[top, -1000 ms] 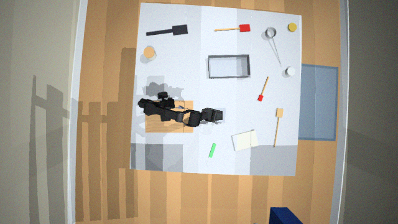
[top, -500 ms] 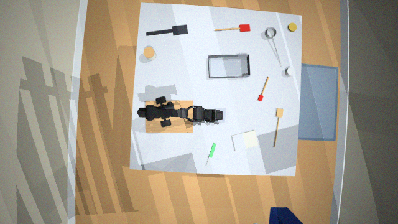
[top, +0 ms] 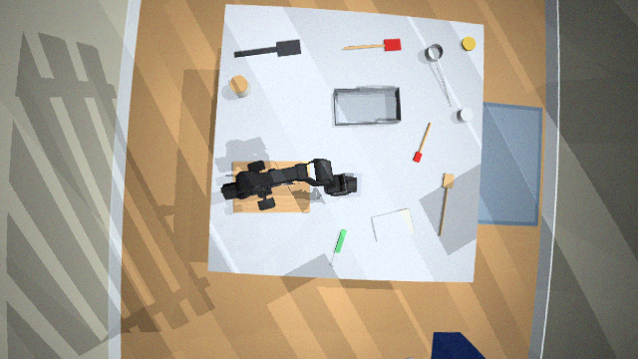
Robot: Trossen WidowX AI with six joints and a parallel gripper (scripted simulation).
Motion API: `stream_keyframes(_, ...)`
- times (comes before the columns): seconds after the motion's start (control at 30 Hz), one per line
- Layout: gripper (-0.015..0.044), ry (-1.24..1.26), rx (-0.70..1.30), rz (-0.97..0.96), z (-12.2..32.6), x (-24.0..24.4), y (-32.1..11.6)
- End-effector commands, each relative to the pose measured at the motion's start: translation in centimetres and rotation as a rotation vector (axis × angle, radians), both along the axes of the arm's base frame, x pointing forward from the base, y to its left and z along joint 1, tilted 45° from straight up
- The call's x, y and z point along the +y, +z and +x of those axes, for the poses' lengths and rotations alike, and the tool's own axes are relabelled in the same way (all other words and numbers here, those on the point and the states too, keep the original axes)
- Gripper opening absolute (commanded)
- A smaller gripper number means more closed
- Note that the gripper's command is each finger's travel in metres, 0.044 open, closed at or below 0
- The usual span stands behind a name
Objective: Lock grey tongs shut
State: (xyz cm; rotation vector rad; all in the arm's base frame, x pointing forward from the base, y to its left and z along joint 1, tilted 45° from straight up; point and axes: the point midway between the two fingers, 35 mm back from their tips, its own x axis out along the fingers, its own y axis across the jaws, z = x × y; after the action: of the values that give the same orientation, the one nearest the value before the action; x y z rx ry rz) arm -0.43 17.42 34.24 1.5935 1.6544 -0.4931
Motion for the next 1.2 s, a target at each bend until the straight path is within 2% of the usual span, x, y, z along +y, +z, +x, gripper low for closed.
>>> stream_keyframes(0.0, -0.015, 0.009, 0.006, 0.038, -0.38, -0.43, 0.58)
stream_keyframes(0.5, -0.015, 0.035, 0.036, 0.096, -1.18, -1.06, 1.2)
stream_keyframes(1.17, -0.015, -0.02, 0.287, 0.297, -1.02, -0.33, 0.85)
